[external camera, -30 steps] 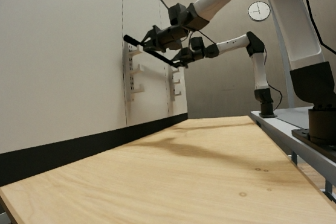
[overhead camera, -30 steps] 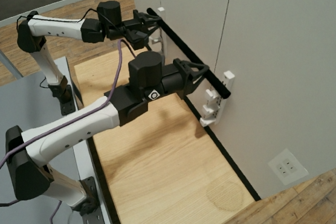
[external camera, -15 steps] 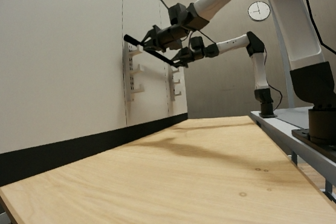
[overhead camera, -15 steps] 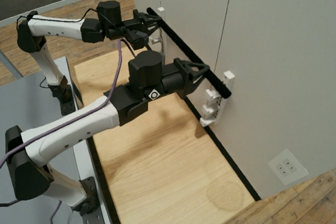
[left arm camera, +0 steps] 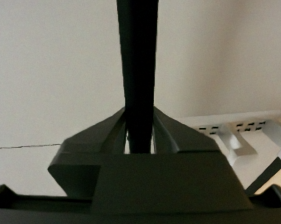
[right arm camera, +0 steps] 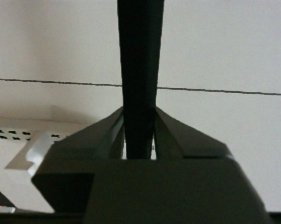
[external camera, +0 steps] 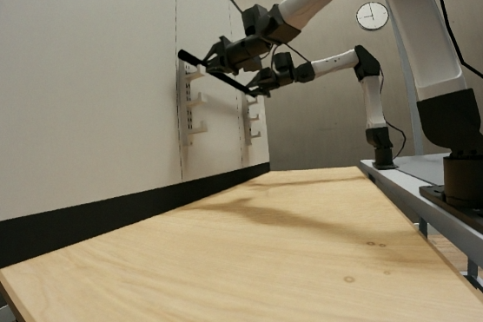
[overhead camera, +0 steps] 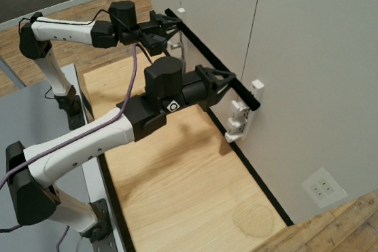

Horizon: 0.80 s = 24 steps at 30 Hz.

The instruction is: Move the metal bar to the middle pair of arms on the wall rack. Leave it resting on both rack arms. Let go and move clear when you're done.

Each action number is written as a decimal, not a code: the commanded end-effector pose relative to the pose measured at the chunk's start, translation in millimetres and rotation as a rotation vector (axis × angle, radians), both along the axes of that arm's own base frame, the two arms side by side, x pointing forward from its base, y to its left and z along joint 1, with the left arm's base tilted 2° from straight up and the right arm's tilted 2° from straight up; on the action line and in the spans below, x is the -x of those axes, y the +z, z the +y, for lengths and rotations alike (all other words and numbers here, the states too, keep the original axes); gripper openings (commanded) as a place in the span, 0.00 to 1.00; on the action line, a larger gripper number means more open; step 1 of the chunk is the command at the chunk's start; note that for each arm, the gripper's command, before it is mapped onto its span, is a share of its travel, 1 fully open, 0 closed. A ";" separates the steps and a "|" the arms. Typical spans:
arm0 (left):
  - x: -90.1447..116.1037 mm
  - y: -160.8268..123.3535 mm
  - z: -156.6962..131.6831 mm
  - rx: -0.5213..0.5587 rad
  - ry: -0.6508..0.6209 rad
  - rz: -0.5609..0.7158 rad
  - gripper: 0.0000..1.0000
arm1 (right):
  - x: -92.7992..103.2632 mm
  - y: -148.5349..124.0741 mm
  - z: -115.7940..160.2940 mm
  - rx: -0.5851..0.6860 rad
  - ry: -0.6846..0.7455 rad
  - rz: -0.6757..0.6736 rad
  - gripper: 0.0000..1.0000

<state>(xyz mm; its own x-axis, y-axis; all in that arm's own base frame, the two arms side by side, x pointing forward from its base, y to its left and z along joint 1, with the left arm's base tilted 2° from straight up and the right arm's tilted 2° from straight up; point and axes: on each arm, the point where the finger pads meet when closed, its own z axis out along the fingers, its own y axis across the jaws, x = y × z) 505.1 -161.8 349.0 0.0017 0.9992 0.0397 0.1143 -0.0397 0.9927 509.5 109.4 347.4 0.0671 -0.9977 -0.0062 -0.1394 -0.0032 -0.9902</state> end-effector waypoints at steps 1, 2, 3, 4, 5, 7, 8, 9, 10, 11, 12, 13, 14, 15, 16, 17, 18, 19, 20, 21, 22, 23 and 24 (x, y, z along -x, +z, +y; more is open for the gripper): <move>1.1 41.7 0.0 0.010 0.009 -0.103 0.00 | -5.9 38.0 -8.8 -0.005 -0.017 -0.099 0.00; 1.9 41.5 0.0 0.010 0.009 -0.103 0.00 | -5.1 37.9 -8.9 -0.005 -0.017 -0.099 0.00; 2.7 41.4 0.0 0.010 0.009 -0.103 0.00 | -4.3 37.9 -8.9 -0.005 -0.017 -0.099 0.00; 3.5 41.3 0.0 0.010 0.009 -0.103 0.00 | -3.5 37.8 -8.9 -0.005 -0.017 -0.099 0.00; 4.3 41.1 0.0 0.010 0.009 -0.103 0.00 | -2.7 37.8 -9.0 -0.005 -0.017 -0.099 0.00; 6.0 40.9 0.0 0.010 0.009 -0.103 0.00 | -1.1 37.7 -9.0 -0.005 -0.017 -0.099 0.00; 6.8 40.7 0.0 0.010 0.009 -0.103 0.00 | -0.3 37.7 -9.1 -0.005 -0.017 -0.099 0.00; 7.6 40.6 0.0 0.010 0.009 -0.103 0.00 | 0.4 37.7 -9.1 -0.005 -0.017 -0.099 0.00; 8.4 40.4 0.0 0.010 0.009 -0.103 0.00 | 1.2 37.6 -9.2 -0.005 -0.017 -0.099 0.00; 9.2 40.3 0.0 0.010 0.009 -0.103 0.00 | 2.0 37.6 -9.2 -0.005 -0.017 -0.099 0.00; 10.0 40.2 0.0 0.010 0.009 -0.103 0.00 | 2.8 37.6 -9.2 -0.005 -0.017 -0.099 0.00; 10.9 40.0 0.0 0.010 0.009 -0.103 0.00 | 3.6 37.5 -9.3 -0.005 -0.017 -0.099 0.00; 11.7 39.9 0.0 0.010 0.009 -0.103 0.00 | 4.4 37.5 -9.3 -0.005 -0.017 -0.099 0.00; 12.5 39.8 0.0 0.010 0.009 -0.103 0.00 | 5.2 37.4 -9.3 -0.005 -0.017 -0.099 0.00; 13.3 39.6 0.0 0.010 0.009 -0.103 0.00 | 6.0 37.4 -9.4 -0.005 -0.017 -0.099 0.00; 13.3 39.6 0.0 0.010 0.009 -0.103 0.00 | 6.0 37.4 -9.4 -0.005 -0.017 -0.099 0.00; 13.3 39.6 0.0 0.010 0.009 -0.103 0.00 | 6.0 37.4 -9.4 -0.005 -0.017 -0.099 0.00; 14.2 39.4 0.0 0.010 0.009 -0.103 0.00 | 6.9 37.3 -9.4 -0.005 -0.017 -0.099 0.00; 15.1 39.2 0.1 0.010 0.009 -0.103 0.00 | 7.8 37.3 -9.4 -0.005 -0.017 -0.099 0.00; 16.0 39.1 0.1 0.010 0.009 -0.103 0.00 | 8.7 37.2 -9.5 -0.005 -0.017 -0.099 0.00; 16.9 38.9 0.1 0.010 0.009 -0.103 0.00 | 9.6 37.2 -9.5 -0.005 -0.017 -0.099 0.00; 17.8 38.7 0.1 0.010 0.009 -0.103 0.00 | 10.5 37.1 -9.5 -0.005 -0.017 -0.099 0.00; 18.7 38.5 0.1 0.010 0.009 -0.103 0.00 | 11.4 37.0 -9.6 -0.005 -0.017 -0.099 0.00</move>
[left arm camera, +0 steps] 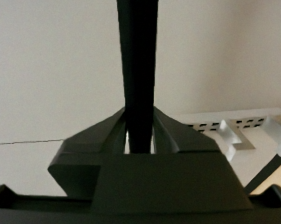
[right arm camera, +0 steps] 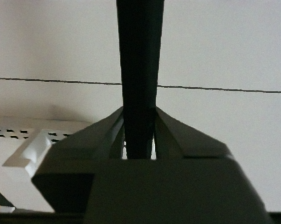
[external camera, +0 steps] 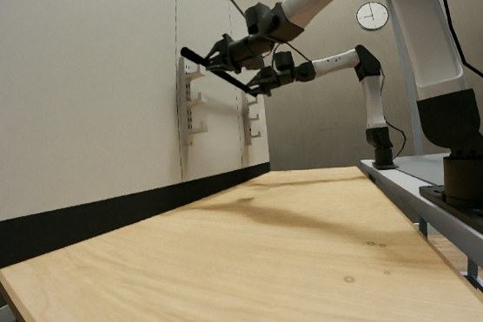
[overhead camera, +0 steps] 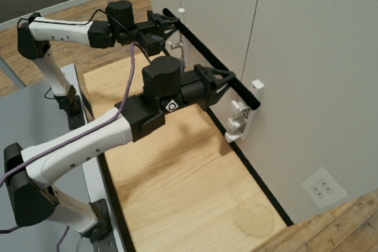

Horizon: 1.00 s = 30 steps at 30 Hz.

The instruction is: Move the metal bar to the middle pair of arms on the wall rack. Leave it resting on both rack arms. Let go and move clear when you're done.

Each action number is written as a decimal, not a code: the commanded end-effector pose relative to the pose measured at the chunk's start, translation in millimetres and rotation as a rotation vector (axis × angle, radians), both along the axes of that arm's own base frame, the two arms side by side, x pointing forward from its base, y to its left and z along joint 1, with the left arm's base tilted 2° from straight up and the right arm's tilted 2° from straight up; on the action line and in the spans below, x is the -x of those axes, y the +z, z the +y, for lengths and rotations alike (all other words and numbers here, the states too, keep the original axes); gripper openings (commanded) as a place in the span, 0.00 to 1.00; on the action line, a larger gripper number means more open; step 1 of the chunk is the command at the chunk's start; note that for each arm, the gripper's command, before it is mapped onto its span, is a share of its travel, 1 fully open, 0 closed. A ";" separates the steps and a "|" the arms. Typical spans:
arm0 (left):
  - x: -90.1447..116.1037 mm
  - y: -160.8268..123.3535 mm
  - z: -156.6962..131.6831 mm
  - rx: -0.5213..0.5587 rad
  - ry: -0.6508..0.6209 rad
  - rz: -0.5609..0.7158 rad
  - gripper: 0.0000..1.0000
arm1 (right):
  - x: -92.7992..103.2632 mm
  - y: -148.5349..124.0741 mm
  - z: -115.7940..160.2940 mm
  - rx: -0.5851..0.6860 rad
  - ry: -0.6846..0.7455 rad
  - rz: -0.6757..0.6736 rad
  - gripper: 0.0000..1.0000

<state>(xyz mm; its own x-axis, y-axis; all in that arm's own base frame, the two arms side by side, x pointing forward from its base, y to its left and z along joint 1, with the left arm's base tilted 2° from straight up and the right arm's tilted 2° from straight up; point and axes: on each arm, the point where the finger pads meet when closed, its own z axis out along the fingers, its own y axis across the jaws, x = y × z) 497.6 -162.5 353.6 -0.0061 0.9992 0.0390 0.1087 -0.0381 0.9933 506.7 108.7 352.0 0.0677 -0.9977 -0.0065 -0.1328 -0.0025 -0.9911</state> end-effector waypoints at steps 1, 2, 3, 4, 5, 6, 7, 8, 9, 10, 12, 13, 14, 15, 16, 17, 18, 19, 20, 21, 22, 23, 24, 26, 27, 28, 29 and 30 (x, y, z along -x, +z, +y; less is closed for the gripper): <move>12.1 33.7 0.8 0.009 0.001 -0.097 0.00 | 9.5 32.4 -8.9 -0.005 -0.018 -0.092 0.00; 13.0 33.6 0.8 0.009 0.001 -0.097 0.00 | 10.4 32.3 -9.0 -0.005 -0.018 -0.092 0.00; 13.9 33.4 0.8 0.009 0.001 -0.097 0.00 | 11.3 32.2 -9.0 -0.005 -0.018 -0.092 0.00; 14.8 33.2 0.8 0.009 0.001 -0.097 0.00 | 12.2 32.2 -9.1 -0.005 -0.018 -0.092 0.00; 15.7 33.0 0.8 0.009 0.001 -0.097 0.00 | 13.1 32.1 -9.1 -0.005 -0.018 -0.092 0.00; 16.6 32.8 0.8 0.009 0.001 -0.097 0.00 | 14.0 32.1 -9.1 -0.005 -0.018 -0.092 0.00; 17.5 32.6 0.8 0.009 0.001 -0.097 0.00 | 14.9 32.0 -9.2 -0.005 -0.018 -0.092 0.00; 18.4 32.4 0.8 0.009 0.001 -0.097 0.00 | 15.8 31.9 -9.2 -0.005 -0.018 -0.092 0.00; 19.3 32.2 0.8 0.009 0.001 -0.097 0.00 | 16.7 31.9 -9.2 -0.005 -0.018 -0.092 0.00; 19.3 32.2 0.8 0.009 0.001 -0.097 0.00 | 16.7 31.9 -9.2 -0.005 -0.018 -0.092 0.00; 20.2 31.9 0.9 0.009 0.001 -0.097 0.00 | 17.6 31.5 -9.2 -0.005 -0.018 -0.092 0.00; 21.1 31.6 1.0 0.009 0.001 -0.097 0.00 | 18.6 31.1 -9.1 -0.005 -0.018 -0.092 0.00; 22.0 31.3 1.1 0.009 0.001 -0.097 0.00 | 19.5 30.8 -9.1 -0.005 -0.018 -0.092 0.00; 22.9 30.9 1.2 0.009 0.001 -0.097 0.00 | 20.4 30.4 -9.0 -0.005 -0.018 -0.092 0.00; 23.8 30.6 1.3 0.009 0.001 -0.097 0.00 | 21.3 30.1 -8.9 -0.005 -0.018 -0.092 0.00; 24.7 30.3 1.4 0.009 0.001 -0.097 0.00 | 22.2 29.7 -8.9 -0.005 -0.018 -0.092 0.00; 25.6 30.0 1.5 0.009 0.001 -0.097 0.00 | 23.1 29.4 -8.8 -0.005 -0.018 -0.092 0.00; 26.5 29.6 1.6 0.009 0.001 -0.097 0.00 | 24.0 29.0 -8.8 -0.005 -0.018 -0.092 0.00; 27.4 29.3 1.7 0.009 0.001 -0.097 0.00 | 24.9 28.6 -8.7 -0.005 -0.018 -0.092 0.00; 28.3 29.0 1.8 0.009 0.001 -0.097 0.00 | 25.9 28.3 -8.6 -0.005 -0.018 -0.092 0.00; 29.2 28.7 1.9 0.009 0.001 -0.097 0.00 | 26.8 27.9 -8.6 -0.005 -0.018 -0.092 0.00; 30.1 28.3 2.0 0.009 0.001 -0.097 0.00 | 27.7 27.6 -8.5 -0.005 -0.018 -0.092 0.00; 31.1 28.0 2.1 0.009 0.001 -0.097 0.00 | 28.6 27.2 -8.5 -0.005 -0.018 -0.092 0.00; 32.9 27.4 2.3 0.009 0.001 -0.097 0.00 | 30.4 26.5 -8.4 -0.005 -0.018 -0.092 0.00; 32.9 27.4 2.3 0.009 0.001 -0.097 0.00 | 30.4 26.5 -8.4 -0.005 -0.018 -0.092 0.00; 32.9 27.4 2.3 0.009 0.001 -0.097 0.00 | 30.4 26.5 -8.4 -0.005 -0.018 -0.092 0.00; 33.8 27.4 2.3 0.009 0.001 -0.097 0.00 | 31.3 26.5 -8.4 -0.005 -0.018 -0.092 0.00; 34.7 27.4 2.3 0.009 0.001 -0.097 0.00 | 32.2 26.5 -8.5 -0.005 -0.018 -0.092 0.00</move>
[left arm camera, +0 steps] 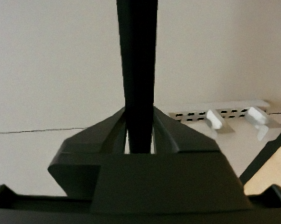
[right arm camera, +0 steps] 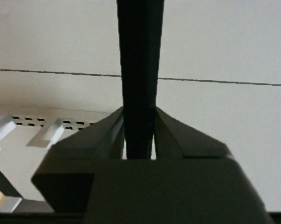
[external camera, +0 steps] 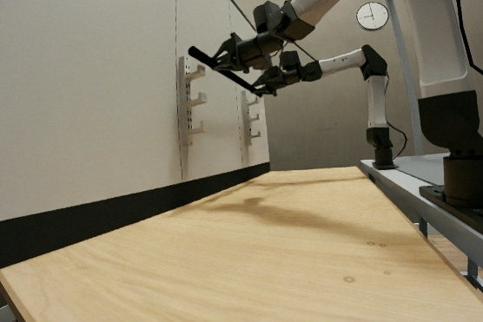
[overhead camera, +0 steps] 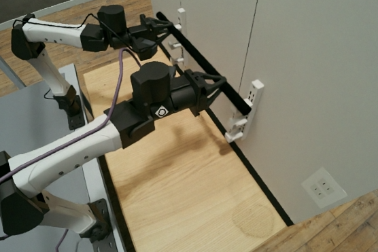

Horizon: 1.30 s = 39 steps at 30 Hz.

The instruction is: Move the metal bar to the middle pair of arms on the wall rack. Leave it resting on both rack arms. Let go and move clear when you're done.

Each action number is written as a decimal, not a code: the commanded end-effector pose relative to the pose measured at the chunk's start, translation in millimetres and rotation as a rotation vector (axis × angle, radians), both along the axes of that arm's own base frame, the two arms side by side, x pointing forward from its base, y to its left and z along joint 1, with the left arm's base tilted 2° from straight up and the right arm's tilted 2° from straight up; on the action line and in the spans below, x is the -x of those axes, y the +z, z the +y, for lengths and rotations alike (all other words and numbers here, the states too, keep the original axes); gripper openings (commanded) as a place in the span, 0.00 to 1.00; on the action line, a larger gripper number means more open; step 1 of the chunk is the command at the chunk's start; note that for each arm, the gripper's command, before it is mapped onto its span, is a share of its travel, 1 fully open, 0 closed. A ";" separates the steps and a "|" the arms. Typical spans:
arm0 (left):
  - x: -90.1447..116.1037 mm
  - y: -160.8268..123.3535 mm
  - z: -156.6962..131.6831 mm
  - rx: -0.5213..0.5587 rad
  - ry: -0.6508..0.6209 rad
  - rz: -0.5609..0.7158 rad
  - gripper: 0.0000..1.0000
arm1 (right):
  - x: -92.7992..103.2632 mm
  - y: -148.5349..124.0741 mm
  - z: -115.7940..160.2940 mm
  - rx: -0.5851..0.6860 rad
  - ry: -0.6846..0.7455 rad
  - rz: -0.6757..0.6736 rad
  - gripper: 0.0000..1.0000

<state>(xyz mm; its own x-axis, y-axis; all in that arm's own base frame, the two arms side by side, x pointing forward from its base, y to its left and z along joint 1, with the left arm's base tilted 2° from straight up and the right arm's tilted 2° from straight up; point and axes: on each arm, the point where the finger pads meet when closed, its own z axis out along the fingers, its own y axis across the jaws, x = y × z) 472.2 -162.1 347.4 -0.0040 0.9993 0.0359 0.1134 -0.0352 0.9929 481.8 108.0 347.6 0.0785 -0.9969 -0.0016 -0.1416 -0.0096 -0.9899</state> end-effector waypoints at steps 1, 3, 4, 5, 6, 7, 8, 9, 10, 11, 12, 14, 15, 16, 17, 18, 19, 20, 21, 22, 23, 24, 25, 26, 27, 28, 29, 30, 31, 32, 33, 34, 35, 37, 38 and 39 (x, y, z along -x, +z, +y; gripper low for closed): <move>10.1 33.6 1.9 0.006 0.003 -0.102 0.00 | 8.2 30.8 -7.8 -0.011 -0.028 -0.101 0.00; 11.9 33.6 1.8 0.006 0.003 -0.102 0.00 | 10.0 30.8 -7.9 -0.011 -0.028 -0.101 0.00; 12.8 33.6 1.8 0.006 0.003 -0.102 0.00 | 10.9 30.8 -8.0 -0.011 -0.028 -0.101 0.00; 13.7 33.7 1.8 0.006 0.003 -0.102 0.00 | 11.8 30.8 -8.0 -0.011 -0.028 -0.101 0.00; 14.6 33.7 1.8 0.006 0.003 -0.102 0.00 | 12.7 30.8 -8.1 -0.011 -0.028 -0.101 0.00; 15.5 33.7 1.8 0.006 0.003 -0.102 0.00 | 13.6 30.8 -8.1 -0.011 -0.028 -0.101 0.00; 16.4 33.7 1.8 0.006 0.003 -0.102 0.00 | 14.5 30.8 -8.2 -0.011 -0.028 -0.101 0.00; 17.3 33.7 1.8 0.006 0.003 -0.102 0.00 | 15.4 30.8 -8.2 -0.011 -0.028 -0.101 0.00; 18.2 33.7 1.8 0.006 0.003 -0.102 0.00 | 16.3 30.7 -8.3 -0.011 -0.028 -0.101 0.00; 19.1 33.8 1.7 0.006 0.003 -0.102 0.00 | 17.1 30.7 -8.3 -0.011 -0.028 -0.101 0.00; 20.0 33.8 1.7 0.006 0.003 -0.102 0.00 | 18.0 30.7 -8.4 -0.011 -0.028 -0.101 0.00; 20.9 33.8 1.7 0.006 0.003 -0.102 0.00 | 18.9 30.7 -8.4 -0.011 -0.028 -0.101 0.00; 20.9 33.8 1.7 0.006 0.003 -0.102 0.00 | 18.9 30.7 -8.4 -0.011 -0.028 -0.101 0.00; 20.9 33.7 1.7 0.006 0.003 -0.102 0.00 | 18.9 30.6 -8.4 -0.011 -0.028 -0.101 0.00; 20.9 33.6 1.7 0.006 0.003 -0.102 0.00 | 18.9 30.5 -8.4 -0.011 -0.028 -0.101 0.00; 20.9 33.5 1.7 0.006 0.003 -0.102 0.00 | 19.0 30.4 -8.4 -0.011 -0.028 -0.101 0.00; 20.9 33.4 1.8 0.006 0.003 -0.102 0.00 | 19.0 30.3 -8.4 -0.011 -0.028 -0.101 0.00; 20.9 33.3 1.8 0.006 0.003 -0.102 0.00 | 19.0 30.1 -8.4 -0.011 -0.028 -0.101 0.00; 20.9 33.3 1.8 0.006 0.003 -0.102 0.00 | 19.0 30.0 -8.4 -0.011 -0.028 -0.101 0.00; 20.9 33.2 1.8 0.006 0.003 -0.102 0.00 | 19.0 29.9 -8.3 -0.011 -0.028 -0.101 0.00; 20.9 33.1 1.8 0.006 0.003 -0.102 0.00 | 19.0 29.8 -8.3 -0.011 -0.028 -0.101 0.00; 20.9 33.0 1.8 0.006 0.003 -0.102 0.00 | 19.0 29.7 -8.3 -0.011 -0.028 -0.101 0.00; 20.9 32.9 1.8 0.006 0.003 -0.102 0.00 | 19.0 29.6 -8.3 -0.011 -0.028 -0.101 0.00; 20.9 32.8 1.8 0.006 0.003 -0.102 0.00 | 19.0 29.4 -8.3 -0.011 -0.028 -0.101 0.00; 20.9 32.7 1.8 0.006 0.003 -0.102 0.00 | 19.0 29.3 -8.3 -0.011 -0.028 -0.101 0.00; 20.9 32.6 1.8 0.006 0.003 -0.102 0.00 | 19.0 29.2 -8.3 -0.011 -0.028 -0.101 0.00; 20.9 32.5 1.8 0.006 0.003 -0.102 0.00 | 19.0 29.1 -8.3 -0.011 -0.028 -0.101 0.00; 20.9 32.5 1.9 0.006 0.003 -0.102 0.00 | 19.0 29.0 -8.3 -0.011 -0.028 -0.101 0.00; 20.9 32.5 1.9 0.006 0.003 -0.102 0.00 | 19.0 29.0 -8.3 -0.011 -0.028 -0.101 0.00; 20.9 32.5 1.9 0.006 0.003 -0.102 0.00 | 19.0 29.0 -8.3 -0.011 -0.028 -0.101 0.00; 21.2 32.5 1.8 0.006 0.003 -0.102 0.00 | 19.7 29.0 -8.3 -0.011 -0.028 -0.101 0.00; 21.5 32.5 1.8 0.006 0.003 -0.102 0.00 | 20.5 29.0 -8.4 -0.011 -0.028 -0.101 0.00; 21.8 32.5 1.8 0.006 0.003 -0.102 0.00 | 21.2 29.0 -8.4 -0.011 -0.028 -0.101 0.00; 22.4 32.5 1.8 0.006 0.003 -0.102 0.00 | 22.7 29.1 -8.5 -0.011 -0.028 -0.101 0.00; 22.7 32.5 1.8 0.006 0.003 -0.102 0.00 | 23.4 29.1 -8.5 -0.011 -0.028 -0.101 0.00; 22.9 32.5 1.8 0.006 0.003 -0.102 0.00 | 24.2 29.1 -8.6 -0.011 -0.028 -0.101 0.00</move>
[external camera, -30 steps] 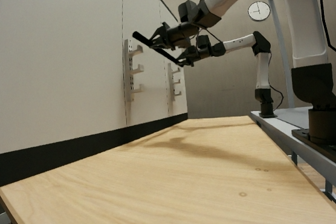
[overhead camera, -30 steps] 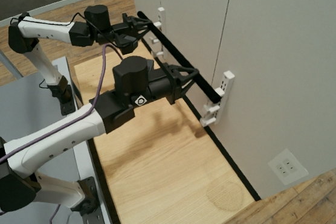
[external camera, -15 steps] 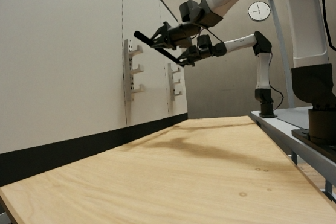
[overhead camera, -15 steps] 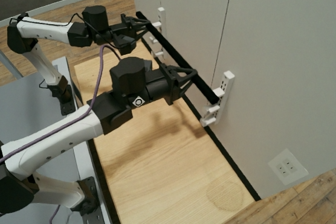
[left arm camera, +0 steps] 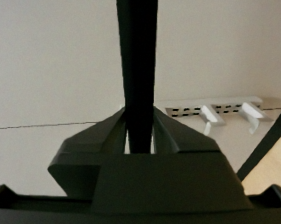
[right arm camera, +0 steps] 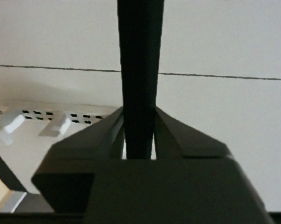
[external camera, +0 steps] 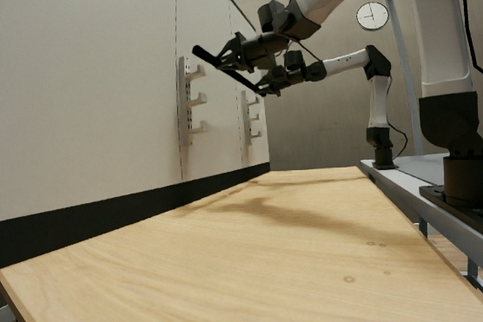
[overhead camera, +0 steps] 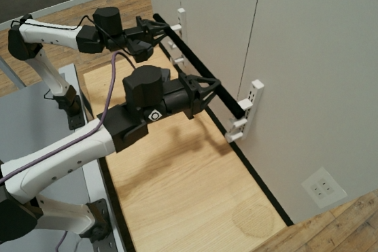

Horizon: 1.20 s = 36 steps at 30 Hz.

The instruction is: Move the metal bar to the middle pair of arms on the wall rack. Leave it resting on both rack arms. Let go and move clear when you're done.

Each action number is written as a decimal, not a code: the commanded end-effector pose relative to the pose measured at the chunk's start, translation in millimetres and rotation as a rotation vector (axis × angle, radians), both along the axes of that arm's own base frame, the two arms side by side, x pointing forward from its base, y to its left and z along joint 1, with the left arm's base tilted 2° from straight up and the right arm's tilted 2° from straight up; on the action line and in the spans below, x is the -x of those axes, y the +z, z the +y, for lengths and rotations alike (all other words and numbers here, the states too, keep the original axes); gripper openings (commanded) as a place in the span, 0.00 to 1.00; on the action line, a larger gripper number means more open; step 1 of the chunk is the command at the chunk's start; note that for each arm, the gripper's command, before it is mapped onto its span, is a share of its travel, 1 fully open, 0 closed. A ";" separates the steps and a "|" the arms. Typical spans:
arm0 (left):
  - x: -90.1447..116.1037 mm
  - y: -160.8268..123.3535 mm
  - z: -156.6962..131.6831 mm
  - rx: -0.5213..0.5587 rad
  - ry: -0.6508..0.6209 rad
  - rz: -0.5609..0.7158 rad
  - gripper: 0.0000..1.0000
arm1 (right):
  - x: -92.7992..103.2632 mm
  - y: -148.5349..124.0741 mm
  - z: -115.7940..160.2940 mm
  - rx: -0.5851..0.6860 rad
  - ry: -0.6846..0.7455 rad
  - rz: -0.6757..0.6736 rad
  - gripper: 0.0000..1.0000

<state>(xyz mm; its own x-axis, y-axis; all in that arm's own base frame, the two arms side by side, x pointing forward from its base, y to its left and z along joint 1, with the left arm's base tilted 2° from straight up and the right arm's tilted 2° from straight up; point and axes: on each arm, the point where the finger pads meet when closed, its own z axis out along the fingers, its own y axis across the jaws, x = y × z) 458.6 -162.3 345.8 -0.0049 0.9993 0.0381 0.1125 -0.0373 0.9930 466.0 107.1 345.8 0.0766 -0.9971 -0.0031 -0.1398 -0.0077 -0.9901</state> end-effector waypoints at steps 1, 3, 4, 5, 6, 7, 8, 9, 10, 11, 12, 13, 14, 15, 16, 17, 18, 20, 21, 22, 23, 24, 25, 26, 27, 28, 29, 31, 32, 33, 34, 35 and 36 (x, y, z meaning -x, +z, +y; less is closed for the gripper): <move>9.7 34.1 2.0 0.008 0.002 -0.101 0.00 | 9.0 30.9 -7.7 -0.009 -0.026 -0.099 0.00; 10.3 34.2 2.0 0.008 0.002 -0.101 0.00 | 10.5 31.0 -7.7 -0.009 -0.026 -0.099 0.00; 10.6 34.2 2.0 0.008 0.002 -0.101 0.00 | 11.3 31.0 -7.8 -0.009 -0.026 -0.099 0.00; 10.9 34.2 2.0 0.008 0.002 -0.101 0.00 | 12.0 31.0 -7.8 -0.009 -0.026 -0.099 0.00; 11.2 34.2 2.0 0.008 0.002 -0.101 0.00 | 12.7 31.0 -7.9 -0.009 -0.026 -0.099 0.00; 11.5 34.2 2.0 0.008 0.002 -0.101 0.00 | 13.5 31.0 -7.9 -0.009 -0.026 -0.099 0.00; 11.8 34.2 2.0 0.008 0.002 -0.101 0.00 | 14.2 31.0 -7.9 -0.009 -0.026 -0.099 0.00; 11.8 34.2 2.0 0.008 0.002 -0.101 0.00 | 14.2 31.0 -7.9 -0.009 -0.026 -0.099 0.00; 11.8 34.2 2.0 0.008 0.002 -0.101 0.00 | 14.2 31.0 -7.9 -0.009 -0.026 -0.099 0.00; 11.8 34.1 2.1 0.008 0.002 -0.101 0.00 | 14.2 30.9 -7.9 -0.009 -0.026 -0.099 0.00; 11.9 34.1 2.2 0.008 0.002 -0.101 0.00 | 14.3 30.8 -7.8 -0.009 -0.026 -0.099 0.00; 12.0 34.0 2.3 0.008 0.002 -0.101 0.00 | 14.3 30.7 -7.7 -0.009 -0.026 -0.099 0.00; 12.1 33.9 2.3 0.008 0.002 -0.101 0.00 | 14.3 30.6 -7.6 -0.009 -0.026 -0.099 0.00; 12.1 33.8 2.4 0.008 0.002 -0.101 0.00 | 14.4 30.5 -7.5 -0.009 -0.026 -0.099 0.00; 12.2 33.7 2.5 0.008 0.002 -0.101 0.00 | 14.4 30.4 -7.5 -0.009 -0.026 -0.099 0.00; 12.3 33.6 2.6 0.008 0.002 -0.101 0.00 | 14.4 30.3 -7.4 -0.009 -0.026 -0.099 0.00; 12.3 33.5 2.7 0.008 0.002 -0.101 0.00 | 14.5 30.1 -7.3 -0.009 -0.026 -0.099 0.00; 12.5 33.4 2.8 0.008 0.002 -0.101 0.00 | 14.5 29.9 -7.2 -0.009 -0.026 -0.099 0.00; 12.6 33.3 2.9 0.008 0.002 -0.101 0.00 | 14.6 29.8 -7.1 -0.009 -0.026 -0.099 0.00; 12.6 33.2 3.0 0.008 0.002 -0.101 0.00 | 14.6 29.7 -7.0 -0.009 -0.026 -0.099 0.00; 12.7 33.1 3.0 0.008 0.002 -0.101 0.00 | 14.7 29.6 -6.9 -0.009 -0.026 -0.099 0.00; 12.8 33.0 3.1 0.008 0.002 -0.101 0.00 | 14.7 29.5 -6.8 -0.009 -0.026 -0.099 0.00; 12.9 32.9 3.2 0.008 0.002 -0.101 0.00 | 14.7 29.4 -6.8 -0.009 -0.026 -0.099 0.00; 12.9 32.9 3.2 0.008 0.002 -0.101 0.00 | 14.7 29.4 -6.8 -0.009 -0.026 -0.099 0.00; 12.9 32.9 3.2 0.008 0.002 -0.101 0.00 | 14.7 29.4 -6.8 -0.009 -0.026 -0.099 0.00; 14.5 33.0 3.2 0.008 0.002 -0.101 0.00 | 16.4 29.5 -6.8 -0.009 -0.026 -0.099 0.00; 16.2 33.1 3.2 0.008 0.002 -0.101 0.00 | 18.0 29.6 -6.9 -0.009 -0.026 -0.099 0.00; 19.5 33.2 3.3 0.008 0.002 -0.101 0.00 | 21.4 29.7 -7.0 -0.009 -0.026 -0.099 0.00; 21.2 33.3 3.3 0.008 0.002 -0.101 0.00 | 23.0 29.8 -7.0 -0.009 -0.026 -0.099 0.00; 22.9 33.4 3.3 0.008 0.002 -0.101 0.00 | 24.7 29.9 -7.1 -0.009 -0.026 -0.099 0.00; 24.6 33.5 3.3 0.008 0.002 -0.101 0.00 | 26.3 30.0 -7.1 -0.009 -0.026 -0.099 0.00; 26.2 33.6 3.4 0.008 0.002 -0.101 0.00 | 28.0 30.1 -7.2 -0.009 -0.026 -0.099 0.00; 27.9 33.6 3.4 0.008 0.002 -0.101 0.00 | 29.7 30.2 -7.2 -0.009 -0.026 -0.099 0.00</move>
<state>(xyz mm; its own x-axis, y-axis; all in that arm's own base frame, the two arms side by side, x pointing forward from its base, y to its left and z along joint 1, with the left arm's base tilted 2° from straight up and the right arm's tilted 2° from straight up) 441.6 -162.8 348.7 0.0040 0.9993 0.0360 0.1035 -0.0362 0.9940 446.9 105.8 348.9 0.0693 -0.9976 -0.0043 -0.1272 -0.0045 -0.9919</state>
